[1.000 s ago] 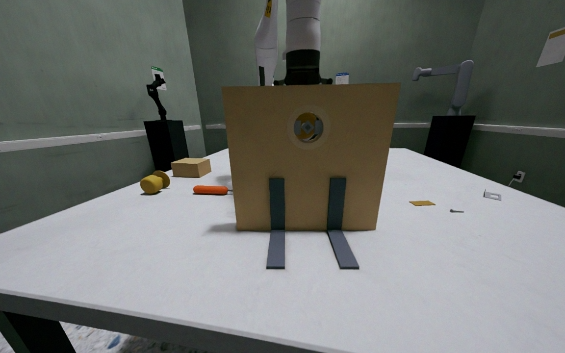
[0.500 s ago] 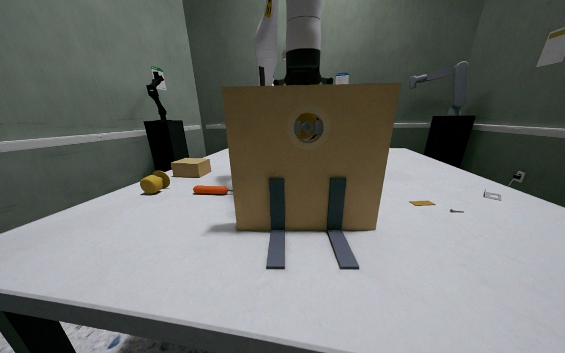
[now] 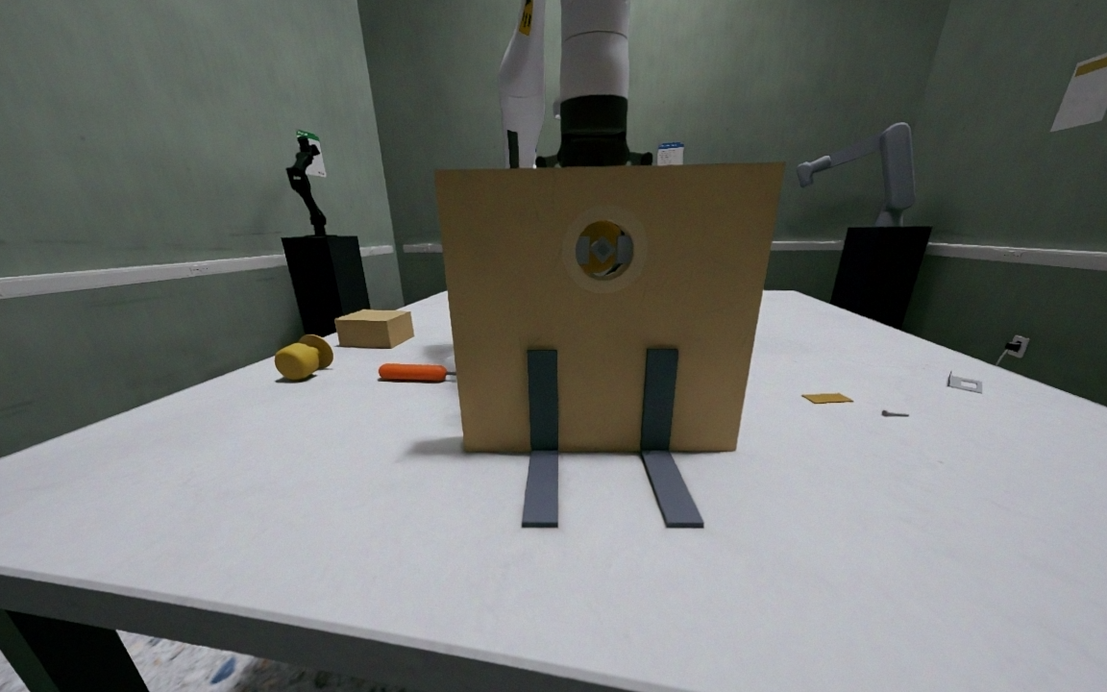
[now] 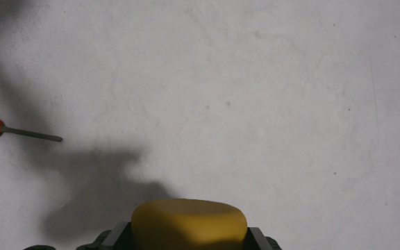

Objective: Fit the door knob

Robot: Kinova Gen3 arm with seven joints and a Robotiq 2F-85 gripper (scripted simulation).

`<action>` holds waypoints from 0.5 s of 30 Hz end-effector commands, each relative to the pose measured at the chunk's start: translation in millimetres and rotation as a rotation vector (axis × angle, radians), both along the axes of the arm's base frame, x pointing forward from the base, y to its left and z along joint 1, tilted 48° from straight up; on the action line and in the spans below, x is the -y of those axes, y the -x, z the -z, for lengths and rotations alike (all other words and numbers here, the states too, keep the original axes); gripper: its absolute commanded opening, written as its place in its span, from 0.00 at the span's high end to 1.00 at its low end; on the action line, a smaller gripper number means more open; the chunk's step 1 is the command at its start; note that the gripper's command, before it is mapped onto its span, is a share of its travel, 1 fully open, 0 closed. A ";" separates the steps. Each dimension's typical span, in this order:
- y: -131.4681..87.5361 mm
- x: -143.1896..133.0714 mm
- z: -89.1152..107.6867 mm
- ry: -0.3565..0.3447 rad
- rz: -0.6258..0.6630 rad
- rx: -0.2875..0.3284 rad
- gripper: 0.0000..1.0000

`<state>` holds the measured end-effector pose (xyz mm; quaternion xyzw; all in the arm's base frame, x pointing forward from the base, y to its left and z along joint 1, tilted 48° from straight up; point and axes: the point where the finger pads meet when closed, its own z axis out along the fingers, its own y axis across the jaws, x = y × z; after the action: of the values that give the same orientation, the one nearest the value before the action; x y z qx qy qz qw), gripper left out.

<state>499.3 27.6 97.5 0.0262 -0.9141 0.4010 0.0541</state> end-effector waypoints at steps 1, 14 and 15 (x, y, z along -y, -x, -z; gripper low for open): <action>-1.6 -1.0 -0.3 -0.001 -0.002 0.001 0.37; -5.0 -1.1 -0.1 -0.001 -0.002 0.001 0.37; -5.0 -1.1 -0.1 -0.001 -0.002 0.001 0.37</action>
<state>503.9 27.9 97.3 0.0262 -0.9142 0.4009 0.0540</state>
